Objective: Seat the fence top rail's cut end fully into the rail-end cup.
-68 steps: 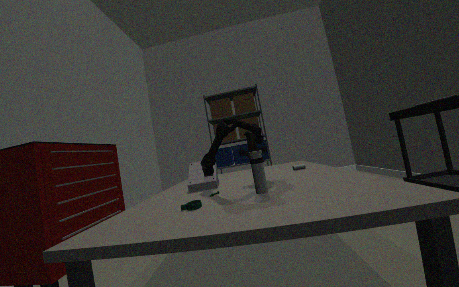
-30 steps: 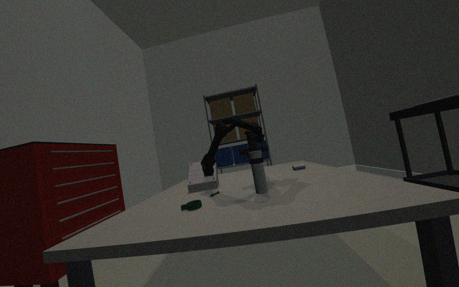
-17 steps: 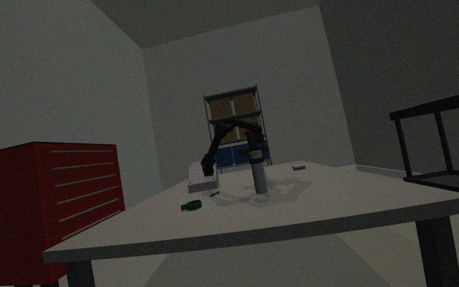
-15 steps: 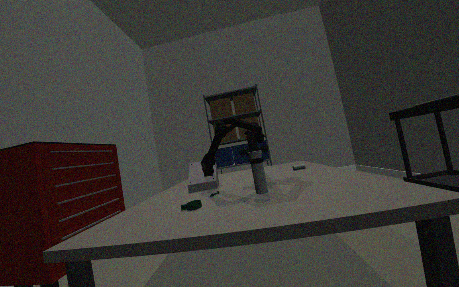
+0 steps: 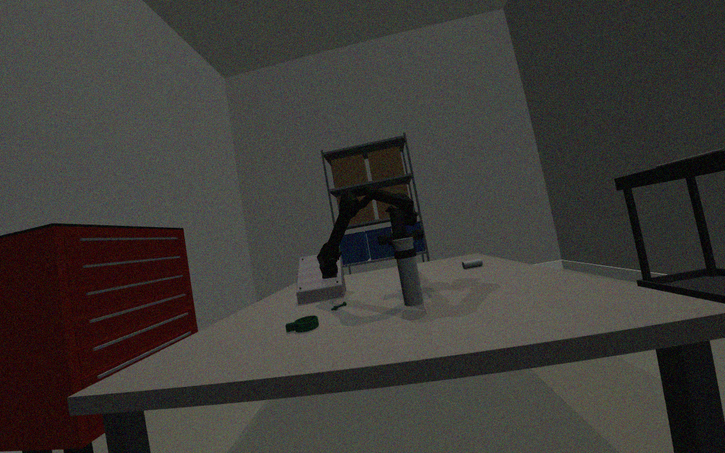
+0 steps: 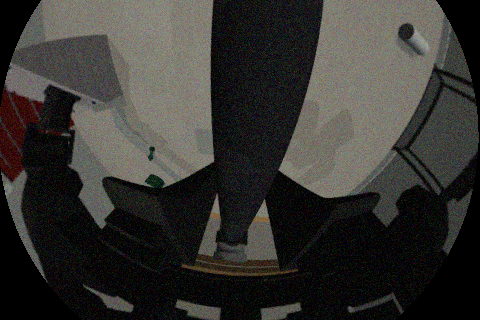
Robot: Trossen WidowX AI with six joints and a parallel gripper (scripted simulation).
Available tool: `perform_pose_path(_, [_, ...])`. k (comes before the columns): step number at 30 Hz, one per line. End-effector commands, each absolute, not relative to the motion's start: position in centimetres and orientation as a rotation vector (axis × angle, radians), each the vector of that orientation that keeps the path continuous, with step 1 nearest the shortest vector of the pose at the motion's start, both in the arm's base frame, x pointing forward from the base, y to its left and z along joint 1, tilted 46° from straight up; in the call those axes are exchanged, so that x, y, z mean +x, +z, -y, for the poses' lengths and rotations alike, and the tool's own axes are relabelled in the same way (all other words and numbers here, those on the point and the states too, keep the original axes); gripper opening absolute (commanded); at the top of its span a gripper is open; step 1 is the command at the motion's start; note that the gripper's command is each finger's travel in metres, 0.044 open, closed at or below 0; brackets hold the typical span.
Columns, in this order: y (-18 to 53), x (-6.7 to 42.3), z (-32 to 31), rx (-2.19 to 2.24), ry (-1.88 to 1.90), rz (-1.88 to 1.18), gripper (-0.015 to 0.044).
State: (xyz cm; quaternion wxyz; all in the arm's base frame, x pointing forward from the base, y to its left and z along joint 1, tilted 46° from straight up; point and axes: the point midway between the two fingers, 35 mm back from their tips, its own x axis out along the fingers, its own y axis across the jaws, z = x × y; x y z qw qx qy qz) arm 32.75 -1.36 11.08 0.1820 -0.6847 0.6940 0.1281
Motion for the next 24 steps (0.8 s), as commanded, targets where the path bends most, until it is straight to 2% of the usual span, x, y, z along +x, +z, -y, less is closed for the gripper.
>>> perform_pose_path(1, [11.07,32.75,1.35,-1.933,0.361,-1.959,0.0])
perform_pose_path(24, [11.9,32.67,1.93,-1.933,0.361,-1.959,0.0])
